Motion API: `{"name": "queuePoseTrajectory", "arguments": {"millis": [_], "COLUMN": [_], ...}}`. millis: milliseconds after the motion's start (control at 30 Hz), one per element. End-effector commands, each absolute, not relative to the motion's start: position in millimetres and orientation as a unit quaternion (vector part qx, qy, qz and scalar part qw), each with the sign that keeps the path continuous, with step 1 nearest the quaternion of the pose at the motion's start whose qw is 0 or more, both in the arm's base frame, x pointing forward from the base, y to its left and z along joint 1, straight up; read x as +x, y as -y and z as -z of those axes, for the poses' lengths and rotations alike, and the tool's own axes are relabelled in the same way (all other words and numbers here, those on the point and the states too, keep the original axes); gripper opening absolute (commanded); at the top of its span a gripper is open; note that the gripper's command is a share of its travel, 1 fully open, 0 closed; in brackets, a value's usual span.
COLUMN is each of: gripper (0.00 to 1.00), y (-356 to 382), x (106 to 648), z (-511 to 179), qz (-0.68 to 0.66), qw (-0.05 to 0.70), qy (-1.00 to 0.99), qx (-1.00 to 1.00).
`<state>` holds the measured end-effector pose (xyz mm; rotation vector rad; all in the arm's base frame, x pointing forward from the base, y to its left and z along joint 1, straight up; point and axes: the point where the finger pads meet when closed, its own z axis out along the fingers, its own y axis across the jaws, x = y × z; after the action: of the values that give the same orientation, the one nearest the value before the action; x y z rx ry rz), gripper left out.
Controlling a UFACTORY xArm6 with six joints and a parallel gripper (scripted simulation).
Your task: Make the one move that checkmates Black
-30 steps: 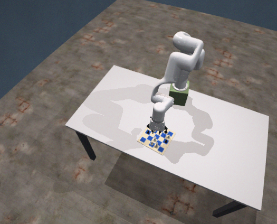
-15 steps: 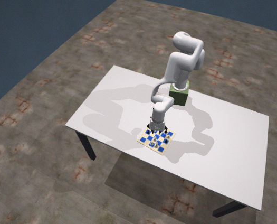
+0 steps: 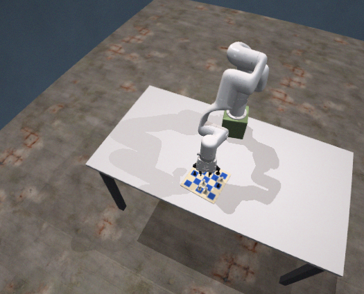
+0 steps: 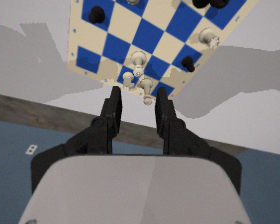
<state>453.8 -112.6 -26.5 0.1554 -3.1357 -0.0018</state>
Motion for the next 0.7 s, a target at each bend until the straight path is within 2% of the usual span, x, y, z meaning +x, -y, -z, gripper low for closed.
{"name": "queuePoseTrajectory", "arguments": {"millis": [0,667], "gripper": [0.42,0.42], "y": [113.0,113.2], "x": [455.4,456.3], "z": [27.2,53.4], "qz": [0.000,0.000], "qw": [-0.001,-0.001], "qy": [0.999,0.999], "qx": [0.050,0.050]}}
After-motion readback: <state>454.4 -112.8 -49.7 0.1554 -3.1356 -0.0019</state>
